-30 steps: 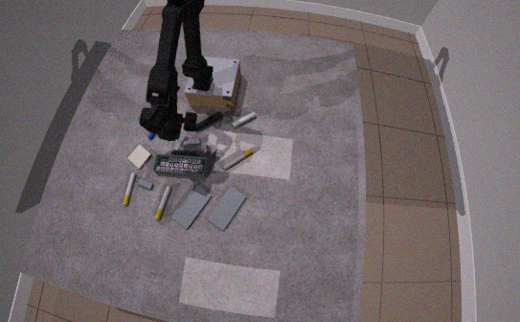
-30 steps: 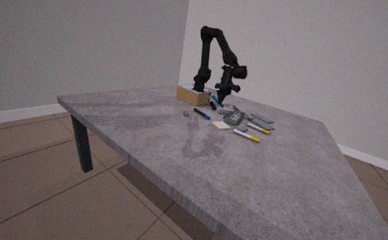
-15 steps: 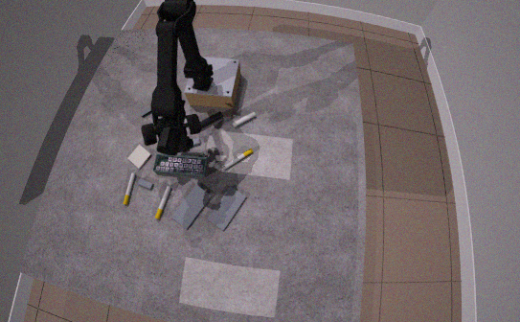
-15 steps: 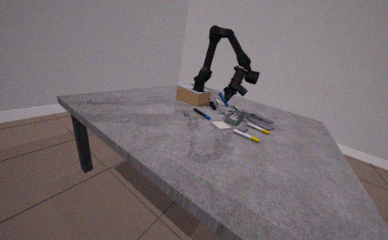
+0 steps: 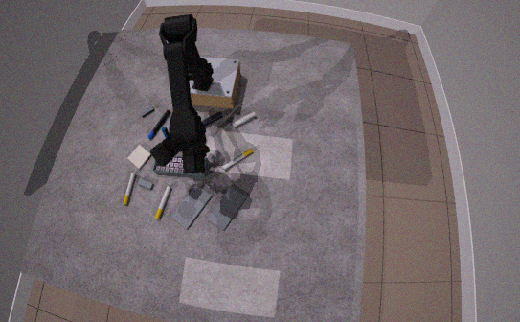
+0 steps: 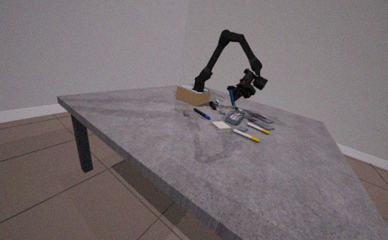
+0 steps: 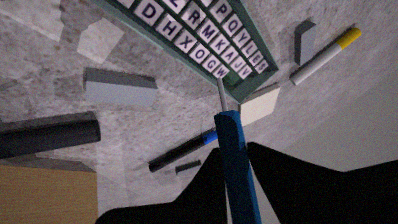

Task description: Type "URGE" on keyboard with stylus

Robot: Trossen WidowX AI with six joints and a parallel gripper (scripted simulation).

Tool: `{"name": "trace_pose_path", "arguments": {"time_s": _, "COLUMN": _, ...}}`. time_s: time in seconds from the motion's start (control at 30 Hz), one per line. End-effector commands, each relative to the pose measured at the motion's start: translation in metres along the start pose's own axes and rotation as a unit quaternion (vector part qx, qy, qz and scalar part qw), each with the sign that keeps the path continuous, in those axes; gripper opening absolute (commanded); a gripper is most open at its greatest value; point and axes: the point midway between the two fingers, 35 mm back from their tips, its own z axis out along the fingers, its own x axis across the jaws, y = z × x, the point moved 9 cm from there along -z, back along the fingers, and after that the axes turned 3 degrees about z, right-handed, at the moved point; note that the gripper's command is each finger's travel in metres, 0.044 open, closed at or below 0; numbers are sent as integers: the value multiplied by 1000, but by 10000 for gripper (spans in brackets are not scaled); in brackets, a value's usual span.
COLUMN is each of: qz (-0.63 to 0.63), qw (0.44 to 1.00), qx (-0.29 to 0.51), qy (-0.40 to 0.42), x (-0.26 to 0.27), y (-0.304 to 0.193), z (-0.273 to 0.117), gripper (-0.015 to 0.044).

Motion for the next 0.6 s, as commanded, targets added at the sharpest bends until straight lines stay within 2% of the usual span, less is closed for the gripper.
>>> {"name": "trace_pose_path", "arguments": {"time_s": 0.0, "qz": -56, "qw": 998, "qx": 26, "qy": -25, "x": 1, "y": 14, "z": -10, "gripper": 0}}
{"name": "trace_pose_path", "arguments": {"time_s": 0.57, "qz": -285, "qw": 940, "qx": 134, "qy": -132, "x": 23, "y": 79, "z": -51, "gripper": 0}}
